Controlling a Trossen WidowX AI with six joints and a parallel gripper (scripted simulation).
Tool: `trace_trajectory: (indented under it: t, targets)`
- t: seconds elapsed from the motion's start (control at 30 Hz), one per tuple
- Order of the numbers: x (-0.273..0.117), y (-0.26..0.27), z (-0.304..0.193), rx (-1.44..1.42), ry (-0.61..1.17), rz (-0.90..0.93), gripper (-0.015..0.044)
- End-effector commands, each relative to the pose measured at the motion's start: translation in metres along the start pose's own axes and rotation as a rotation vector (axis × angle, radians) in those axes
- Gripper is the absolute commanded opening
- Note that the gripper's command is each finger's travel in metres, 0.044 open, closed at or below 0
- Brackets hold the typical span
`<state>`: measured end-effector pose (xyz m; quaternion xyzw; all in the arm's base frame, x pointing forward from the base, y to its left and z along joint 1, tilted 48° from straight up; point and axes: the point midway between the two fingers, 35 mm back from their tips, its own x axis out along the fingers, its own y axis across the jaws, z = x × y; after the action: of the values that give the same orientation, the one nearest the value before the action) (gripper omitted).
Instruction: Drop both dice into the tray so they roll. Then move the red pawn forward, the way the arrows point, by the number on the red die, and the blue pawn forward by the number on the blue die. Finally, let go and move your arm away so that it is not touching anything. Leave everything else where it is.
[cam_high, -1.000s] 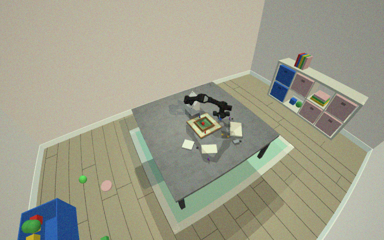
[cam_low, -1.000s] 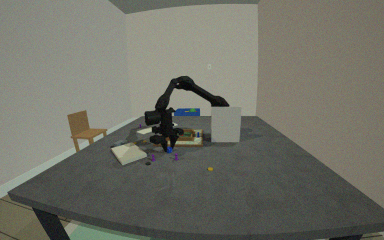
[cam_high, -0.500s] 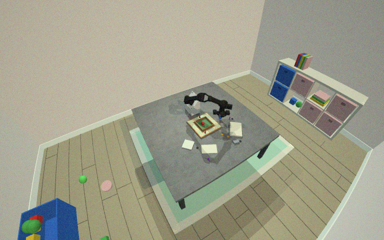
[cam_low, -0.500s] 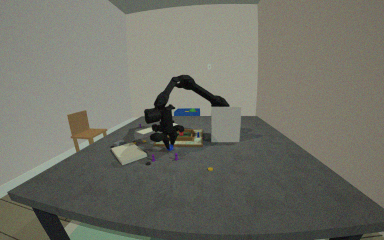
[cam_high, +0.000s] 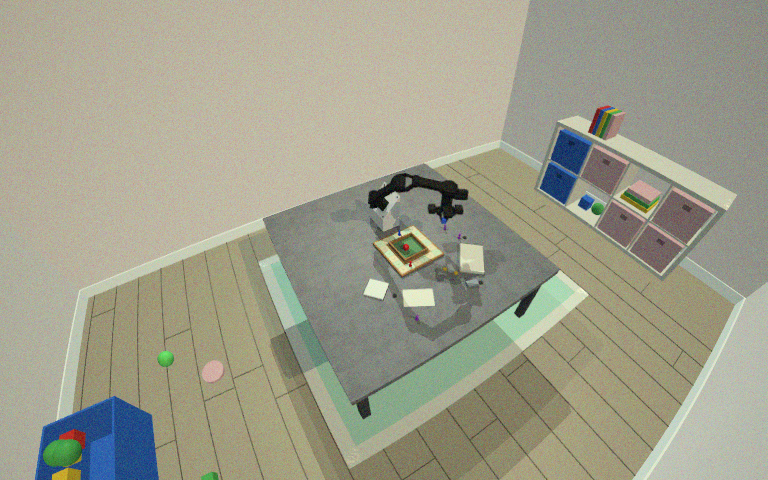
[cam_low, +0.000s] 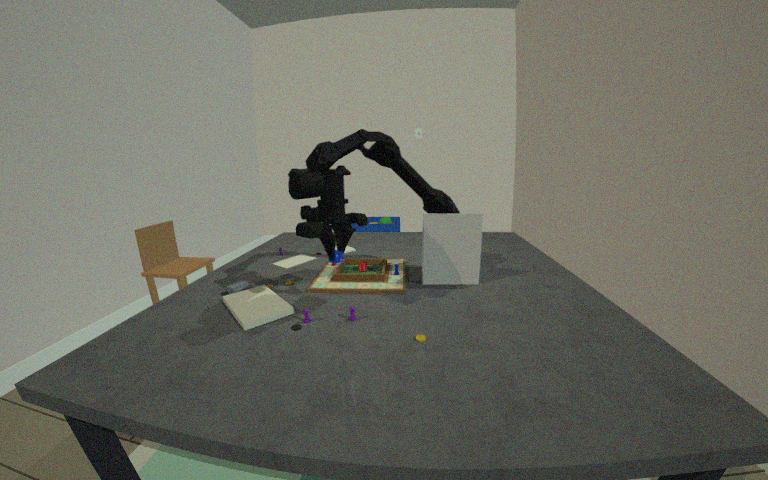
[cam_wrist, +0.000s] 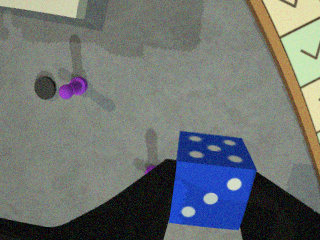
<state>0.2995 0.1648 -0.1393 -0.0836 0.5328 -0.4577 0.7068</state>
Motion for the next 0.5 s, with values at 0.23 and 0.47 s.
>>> trace_trajectory:
  t: [0.23,0.47]
  targets:
    - [0.002,-0.015,0.020,-0.261,0.010,0.004,0.0000]
    - [0.004,-0.027,0.033,-0.467,0.010,0.008,0.0000]
